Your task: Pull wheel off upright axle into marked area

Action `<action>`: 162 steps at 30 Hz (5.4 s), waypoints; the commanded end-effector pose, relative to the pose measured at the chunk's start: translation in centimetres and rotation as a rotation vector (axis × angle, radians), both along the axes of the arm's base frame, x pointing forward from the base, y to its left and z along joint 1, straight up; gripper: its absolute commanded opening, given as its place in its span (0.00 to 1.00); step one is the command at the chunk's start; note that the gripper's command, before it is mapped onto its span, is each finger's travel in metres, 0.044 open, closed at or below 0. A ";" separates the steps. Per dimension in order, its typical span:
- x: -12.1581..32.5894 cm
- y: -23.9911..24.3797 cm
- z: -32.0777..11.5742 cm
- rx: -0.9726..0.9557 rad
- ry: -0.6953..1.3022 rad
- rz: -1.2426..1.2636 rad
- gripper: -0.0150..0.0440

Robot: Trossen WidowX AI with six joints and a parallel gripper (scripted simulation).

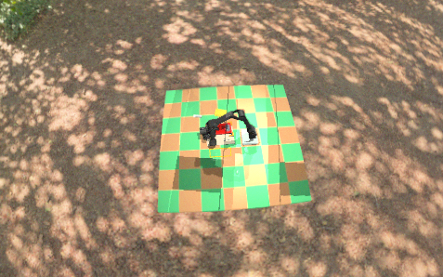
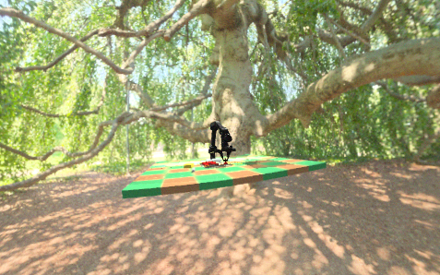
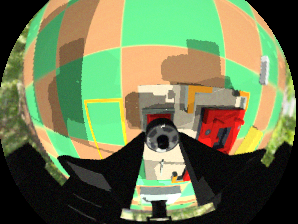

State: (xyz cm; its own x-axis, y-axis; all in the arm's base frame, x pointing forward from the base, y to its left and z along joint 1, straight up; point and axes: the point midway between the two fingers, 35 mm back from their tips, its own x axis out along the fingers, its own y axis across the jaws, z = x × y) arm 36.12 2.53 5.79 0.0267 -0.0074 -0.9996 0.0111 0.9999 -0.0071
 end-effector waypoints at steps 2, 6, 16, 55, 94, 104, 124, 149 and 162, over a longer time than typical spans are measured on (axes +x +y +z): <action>0.0 0.0 0.5 0.001 -0.002 -0.001 0.25; 0.0 0.0 0.6 0.001 -0.002 -0.001 0.25; 0.0 0.0 0.9 0.002 -0.002 -0.001 0.25; -0.1 0.0 2.2 0.003 -0.002 -0.002 0.25; -0.2 0.3 5.8 0.001 -0.002 -0.003 0.25; -2.6 5.8 6.1 0.008 -0.001 -0.003 0.25; -5.7 10.4 4.7 0.014 0.002 -0.003 0.25; -5.5 10.5 -4.1 0.014 0.003 -0.003 0.25; -5.4 10.5 -3.5 0.011 -0.001 0.000 0.74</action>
State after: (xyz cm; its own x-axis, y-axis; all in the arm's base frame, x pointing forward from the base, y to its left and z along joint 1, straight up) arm 30.70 13.00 2.05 0.0282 0.0043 -0.9996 0.0113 0.9999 0.0046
